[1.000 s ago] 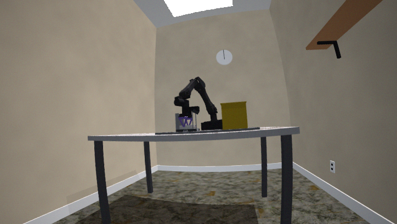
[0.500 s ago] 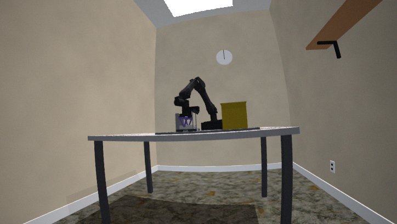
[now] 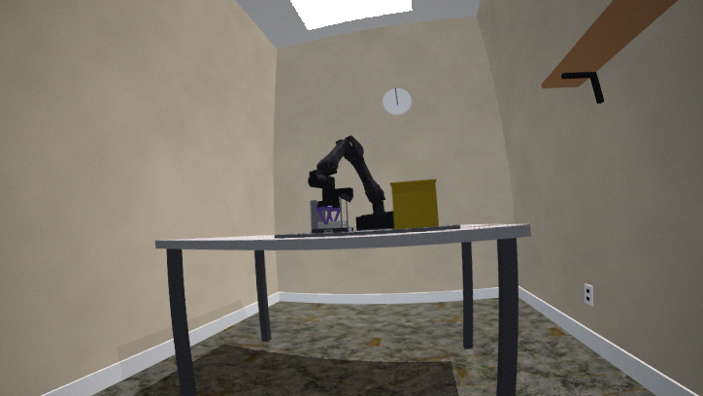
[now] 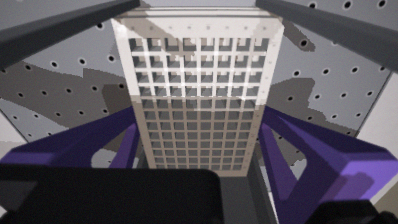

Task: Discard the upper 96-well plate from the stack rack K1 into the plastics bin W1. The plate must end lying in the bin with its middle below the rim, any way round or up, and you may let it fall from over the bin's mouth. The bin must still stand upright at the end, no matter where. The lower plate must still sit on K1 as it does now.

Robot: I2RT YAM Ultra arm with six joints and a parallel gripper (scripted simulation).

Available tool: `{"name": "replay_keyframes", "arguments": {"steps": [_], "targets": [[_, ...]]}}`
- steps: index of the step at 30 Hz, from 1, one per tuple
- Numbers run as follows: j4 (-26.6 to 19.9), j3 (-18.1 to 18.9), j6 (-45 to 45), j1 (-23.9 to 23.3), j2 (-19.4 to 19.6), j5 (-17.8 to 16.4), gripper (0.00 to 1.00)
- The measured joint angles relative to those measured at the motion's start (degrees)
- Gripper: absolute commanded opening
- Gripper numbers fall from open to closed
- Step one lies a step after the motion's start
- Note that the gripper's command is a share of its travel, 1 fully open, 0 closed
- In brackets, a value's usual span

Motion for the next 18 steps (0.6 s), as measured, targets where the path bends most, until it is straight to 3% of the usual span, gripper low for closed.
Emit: {"name": "replay_keyframes", "arguments": {"steps": [18], "targets": [[-1.05, 0.11, 0.0, 0.0, -0.98, -0.17, 0.0]]}}
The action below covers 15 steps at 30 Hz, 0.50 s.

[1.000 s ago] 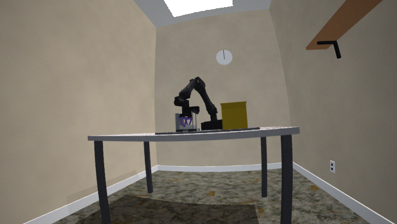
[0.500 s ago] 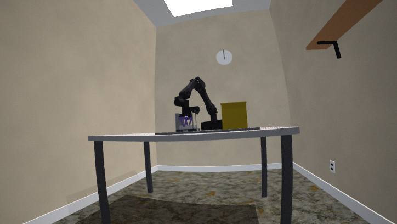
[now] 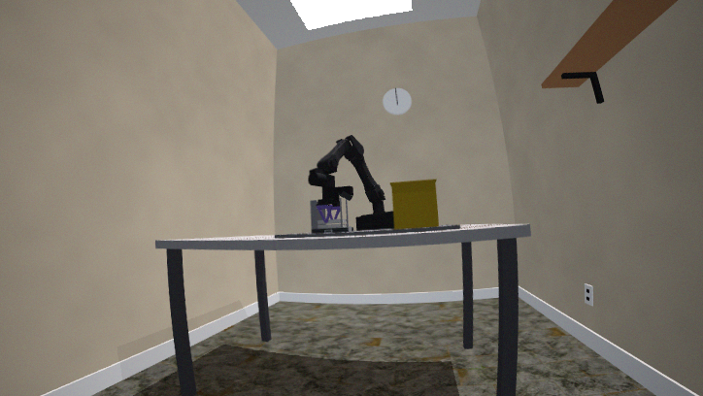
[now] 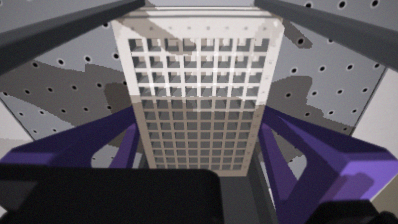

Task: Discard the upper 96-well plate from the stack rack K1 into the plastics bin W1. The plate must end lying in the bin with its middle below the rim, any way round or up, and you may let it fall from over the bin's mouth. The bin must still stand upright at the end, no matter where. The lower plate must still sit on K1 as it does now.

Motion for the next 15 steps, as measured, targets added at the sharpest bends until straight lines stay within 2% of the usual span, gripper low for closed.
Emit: {"name": "replay_keyframes", "arguments": {"steps": [15], "targets": [[-4.37, 2.49, 0.04, 0.02, -1.75, -0.24, 0.0]]}}
